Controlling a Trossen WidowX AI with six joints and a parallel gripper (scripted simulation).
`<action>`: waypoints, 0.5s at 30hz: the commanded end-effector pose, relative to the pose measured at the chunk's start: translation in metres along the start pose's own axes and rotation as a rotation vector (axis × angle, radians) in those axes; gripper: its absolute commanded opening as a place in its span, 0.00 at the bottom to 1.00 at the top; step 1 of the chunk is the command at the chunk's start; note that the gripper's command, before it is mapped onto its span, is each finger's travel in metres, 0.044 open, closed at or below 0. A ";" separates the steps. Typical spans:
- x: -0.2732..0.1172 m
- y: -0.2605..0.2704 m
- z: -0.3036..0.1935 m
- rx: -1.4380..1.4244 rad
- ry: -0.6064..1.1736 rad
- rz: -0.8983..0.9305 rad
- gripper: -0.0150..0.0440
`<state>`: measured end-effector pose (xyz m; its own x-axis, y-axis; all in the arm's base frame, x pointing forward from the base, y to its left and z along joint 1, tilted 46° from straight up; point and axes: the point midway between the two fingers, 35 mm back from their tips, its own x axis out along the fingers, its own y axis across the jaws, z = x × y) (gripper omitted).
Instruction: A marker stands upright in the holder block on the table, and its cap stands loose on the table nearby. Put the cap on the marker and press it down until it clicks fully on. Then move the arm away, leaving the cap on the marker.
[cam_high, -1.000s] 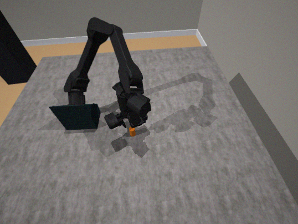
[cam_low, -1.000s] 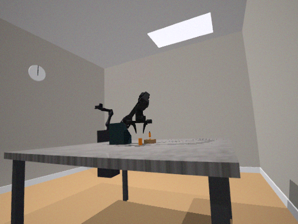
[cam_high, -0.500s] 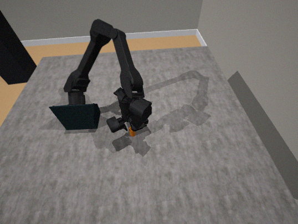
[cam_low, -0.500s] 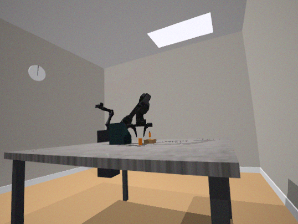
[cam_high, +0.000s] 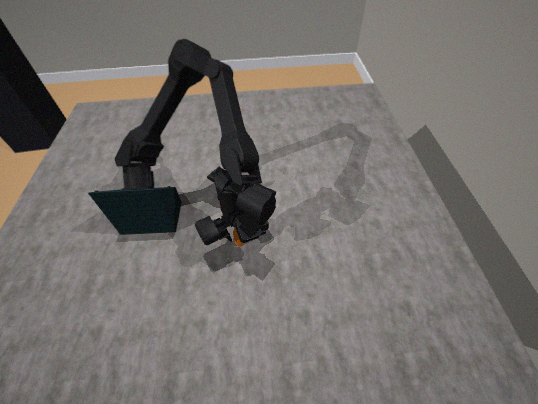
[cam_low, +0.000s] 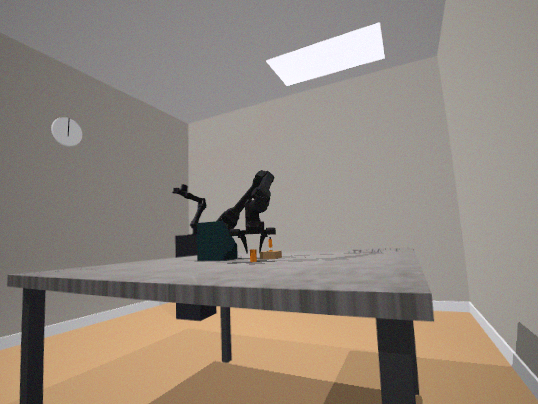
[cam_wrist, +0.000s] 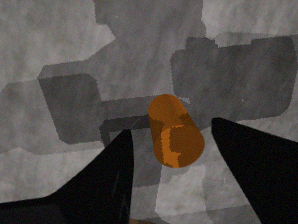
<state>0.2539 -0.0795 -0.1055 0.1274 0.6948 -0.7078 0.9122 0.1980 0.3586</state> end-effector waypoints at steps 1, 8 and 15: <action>0.007 -0.001 -0.001 0.008 0.005 0.003 0.66; 0.018 -0.001 -0.002 0.008 0.006 0.004 0.66; 0.022 -0.001 -0.003 0.008 0.007 0.004 0.52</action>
<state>0.2553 -0.0640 -0.1191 0.1253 0.6980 -0.7050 0.9125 0.1978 0.3580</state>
